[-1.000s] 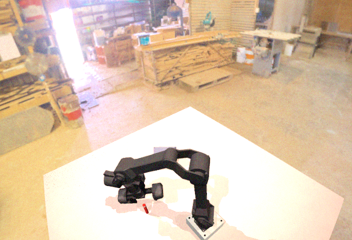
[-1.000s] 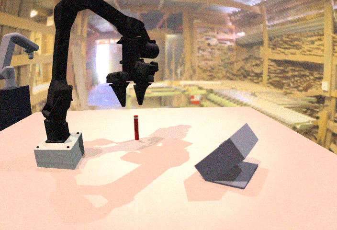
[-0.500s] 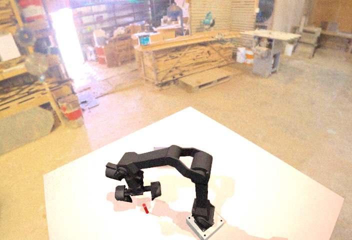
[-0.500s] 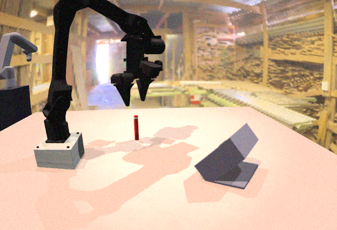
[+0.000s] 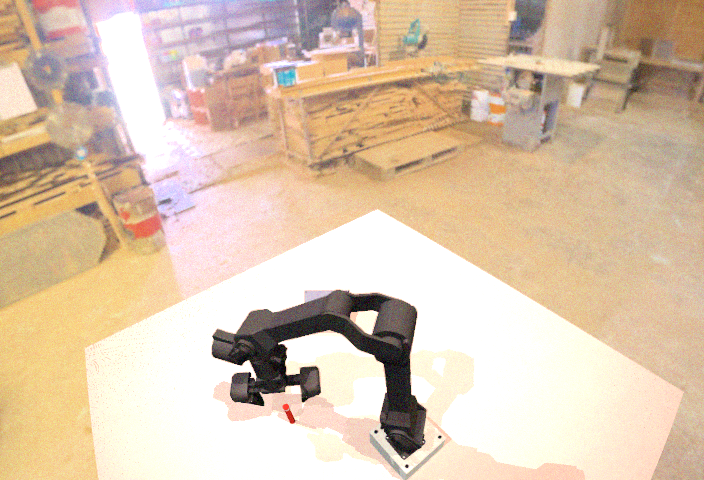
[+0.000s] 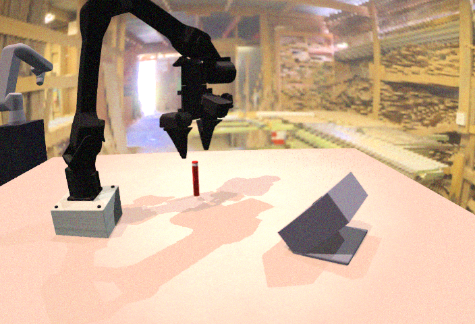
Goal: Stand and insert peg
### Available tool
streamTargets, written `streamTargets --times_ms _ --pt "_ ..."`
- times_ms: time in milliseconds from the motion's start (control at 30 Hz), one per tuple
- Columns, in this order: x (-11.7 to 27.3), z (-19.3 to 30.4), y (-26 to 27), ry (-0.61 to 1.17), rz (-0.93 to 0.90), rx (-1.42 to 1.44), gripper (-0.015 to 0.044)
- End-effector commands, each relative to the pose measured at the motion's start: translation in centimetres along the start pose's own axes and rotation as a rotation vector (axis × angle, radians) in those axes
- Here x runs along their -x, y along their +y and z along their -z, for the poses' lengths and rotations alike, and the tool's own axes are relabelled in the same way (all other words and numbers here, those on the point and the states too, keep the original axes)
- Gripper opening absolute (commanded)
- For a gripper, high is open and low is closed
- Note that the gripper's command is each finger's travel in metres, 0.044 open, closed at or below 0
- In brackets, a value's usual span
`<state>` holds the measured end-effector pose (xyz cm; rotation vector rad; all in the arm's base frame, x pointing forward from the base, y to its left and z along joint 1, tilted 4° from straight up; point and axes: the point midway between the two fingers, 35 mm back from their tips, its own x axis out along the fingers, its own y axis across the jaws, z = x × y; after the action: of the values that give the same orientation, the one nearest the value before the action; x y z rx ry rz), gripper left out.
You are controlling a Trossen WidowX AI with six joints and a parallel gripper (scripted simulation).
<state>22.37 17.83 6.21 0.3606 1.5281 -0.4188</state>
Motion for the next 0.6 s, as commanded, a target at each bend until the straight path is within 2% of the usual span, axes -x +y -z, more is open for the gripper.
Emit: streamTargets --times_ms 0,567 --pt "-0.8 0.1 -0.1 0.006 0.008 -0.004 0.044" --pt "-3.6 0.1 0.0 0.006 0.008 -0.004 0.044"
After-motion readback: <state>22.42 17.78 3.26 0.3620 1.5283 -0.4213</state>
